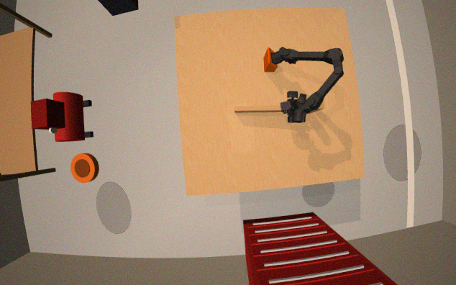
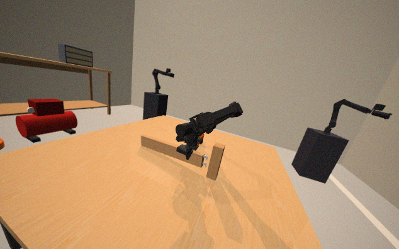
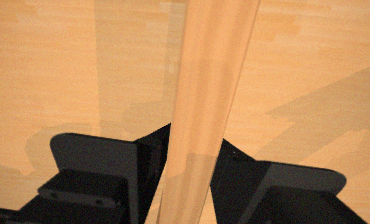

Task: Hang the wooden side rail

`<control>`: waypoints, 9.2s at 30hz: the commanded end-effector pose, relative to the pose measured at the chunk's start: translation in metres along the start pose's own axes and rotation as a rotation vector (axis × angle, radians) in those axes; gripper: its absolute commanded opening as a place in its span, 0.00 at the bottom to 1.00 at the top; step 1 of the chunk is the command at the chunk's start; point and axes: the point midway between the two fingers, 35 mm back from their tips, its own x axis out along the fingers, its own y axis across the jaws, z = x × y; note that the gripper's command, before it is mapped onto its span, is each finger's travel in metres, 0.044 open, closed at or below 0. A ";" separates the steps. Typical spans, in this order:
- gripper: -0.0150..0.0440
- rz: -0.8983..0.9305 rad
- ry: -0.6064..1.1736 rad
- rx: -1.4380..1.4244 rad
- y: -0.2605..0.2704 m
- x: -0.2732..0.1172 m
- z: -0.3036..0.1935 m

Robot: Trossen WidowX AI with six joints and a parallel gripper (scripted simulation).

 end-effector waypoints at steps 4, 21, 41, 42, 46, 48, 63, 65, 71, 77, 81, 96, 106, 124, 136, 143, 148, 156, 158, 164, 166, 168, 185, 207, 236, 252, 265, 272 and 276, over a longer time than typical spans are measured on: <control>0.25 0.015 -0.002 -0.003 0.002 -0.004 -0.002; 0.25 0.015 -0.002 -0.003 0.002 -0.005 -0.004; 0.25 0.015 -0.002 -0.003 0.001 -0.004 -0.006; 0.25 0.015 -0.002 -0.003 0.001 -0.004 -0.007; 0.25 0.015 -0.002 -0.003 0.001 -0.004 -0.007; 0.25 0.015 -0.002 -0.003 0.001 -0.004 -0.007; 0.25 0.015 -0.002 -0.003 0.001 -0.004 -0.009; 0.25 0.015 -0.002 -0.003 0.001 -0.004 -0.009; 0.25 0.015 -0.002 -0.003 0.001 -0.004 -0.010; 0.25 0.015 -0.001 -0.003 0.001 -0.004 -0.010; 0.25 0.015 -0.001 -0.003 0.001 -0.004 -0.011; 0.25 0.015 -0.001 -0.003 0.001 -0.004 -0.012; 0.25 0.015 -0.001 -0.003 0.001 -0.005 -0.013; 0.25 0.015 -0.001 -0.003 0.001 -0.005 -0.015; 0.25 0.015 -0.001 -0.003 0.000 -0.004 -0.017; 0.25 0.015 -0.001 -0.003 0.000 -0.003 -0.017; 0.25 0.015 -0.001 -0.003 0.000 -0.004 -0.018; 0.25 0.015 -0.001 -0.003 0.000 -0.004 -0.019; 0.25 0.015 -0.001 -0.003 0.000 -0.004 -0.019; 0.25 0.015 -0.001 -0.003 0.001 -0.005 -0.020; 0.25 0.015 -0.001 -0.003 0.001 -0.005 -0.020; 0.25 0.015 -0.001 -0.003 0.001 -0.005 -0.020; 0.25 0.015 -0.001 -0.003 0.000 -0.005 -0.022; 0.25 0.015 -0.001 -0.003 0.000 -0.004 -0.024; 0.25 0.015 -0.001 -0.003 0.000 -0.005 -0.028; 0.25 0.015 -0.001 -0.003 -0.001 -0.004 -0.029; 0.25 0.015 -0.001 -0.003 -0.002 -0.003 -0.031; 0.25 0.015 -0.001 -0.003 -0.001 -0.004 -0.032; 0.25 0.015 -0.001 -0.003 -0.001 -0.004 -0.032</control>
